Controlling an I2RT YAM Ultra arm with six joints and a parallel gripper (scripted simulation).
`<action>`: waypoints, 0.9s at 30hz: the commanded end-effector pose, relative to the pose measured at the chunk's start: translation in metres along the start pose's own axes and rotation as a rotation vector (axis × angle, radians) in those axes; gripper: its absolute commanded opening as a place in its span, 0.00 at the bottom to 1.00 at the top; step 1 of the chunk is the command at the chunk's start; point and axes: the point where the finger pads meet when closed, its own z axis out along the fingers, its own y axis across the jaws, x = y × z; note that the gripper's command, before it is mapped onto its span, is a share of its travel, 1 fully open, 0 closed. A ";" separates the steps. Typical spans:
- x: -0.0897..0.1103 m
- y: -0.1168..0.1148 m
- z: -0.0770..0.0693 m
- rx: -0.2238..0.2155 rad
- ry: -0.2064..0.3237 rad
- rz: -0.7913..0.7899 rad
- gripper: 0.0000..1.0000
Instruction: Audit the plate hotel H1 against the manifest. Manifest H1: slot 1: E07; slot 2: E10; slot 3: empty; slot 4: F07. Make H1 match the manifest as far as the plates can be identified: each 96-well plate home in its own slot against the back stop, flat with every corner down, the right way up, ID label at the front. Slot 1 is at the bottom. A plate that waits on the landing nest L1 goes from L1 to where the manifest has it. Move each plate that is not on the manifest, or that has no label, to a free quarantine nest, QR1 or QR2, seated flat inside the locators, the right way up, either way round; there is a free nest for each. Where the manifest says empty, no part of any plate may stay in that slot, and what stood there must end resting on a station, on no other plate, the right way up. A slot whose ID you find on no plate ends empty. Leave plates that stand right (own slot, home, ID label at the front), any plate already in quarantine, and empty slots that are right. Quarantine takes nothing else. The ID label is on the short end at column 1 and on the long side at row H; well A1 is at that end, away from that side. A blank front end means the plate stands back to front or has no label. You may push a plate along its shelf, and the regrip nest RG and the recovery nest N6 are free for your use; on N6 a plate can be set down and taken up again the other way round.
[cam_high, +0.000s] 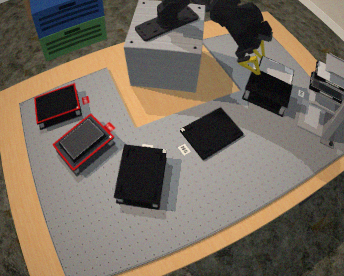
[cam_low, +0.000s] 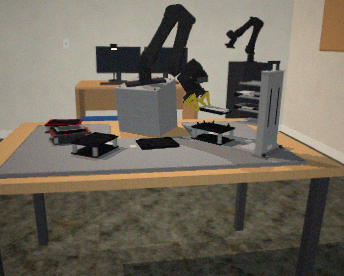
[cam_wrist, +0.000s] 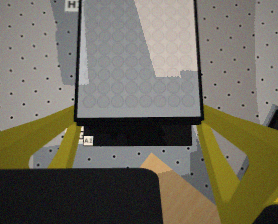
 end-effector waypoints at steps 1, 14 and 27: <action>-0.015 0.002 0.006 -0.002 -0.051 0.017 0.86; -0.011 0.002 0.010 -0.004 -0.051 0.016 0.86; -0.007 0.002 0.014 -0.005 -0.051 0.015 0.86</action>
